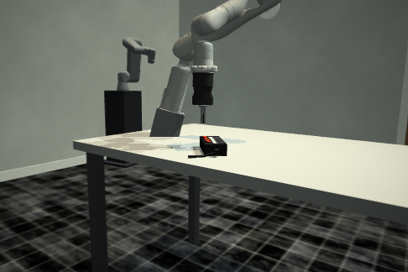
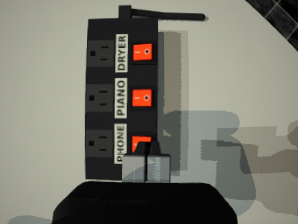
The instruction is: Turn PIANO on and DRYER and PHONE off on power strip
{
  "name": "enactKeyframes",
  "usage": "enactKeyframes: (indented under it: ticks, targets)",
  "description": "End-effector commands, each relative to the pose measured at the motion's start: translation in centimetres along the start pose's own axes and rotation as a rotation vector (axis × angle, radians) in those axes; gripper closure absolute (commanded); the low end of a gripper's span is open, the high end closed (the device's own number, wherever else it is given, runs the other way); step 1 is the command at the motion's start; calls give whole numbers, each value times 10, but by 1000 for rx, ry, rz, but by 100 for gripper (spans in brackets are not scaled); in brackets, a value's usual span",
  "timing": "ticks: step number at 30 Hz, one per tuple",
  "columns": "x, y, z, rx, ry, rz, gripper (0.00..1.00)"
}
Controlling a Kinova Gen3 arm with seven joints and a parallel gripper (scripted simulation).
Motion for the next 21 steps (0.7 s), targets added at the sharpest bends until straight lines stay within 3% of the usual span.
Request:
enactKeyframes:
  ticks: [1, 21]
  targets:
    - [0, 0, 0, 1, 0, 0, 100]
    - [0, 5, 0, 1, 1, 0, 100]
Point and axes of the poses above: the point where the finger pads meet when closed, its own y axis out along the fingers, its own x axis across the jaws, z = x × y, the point moved 9 cm from there along -y, back along the fingers, and after that the axes turned 3 degrees about -y, right-handed, at the moved point
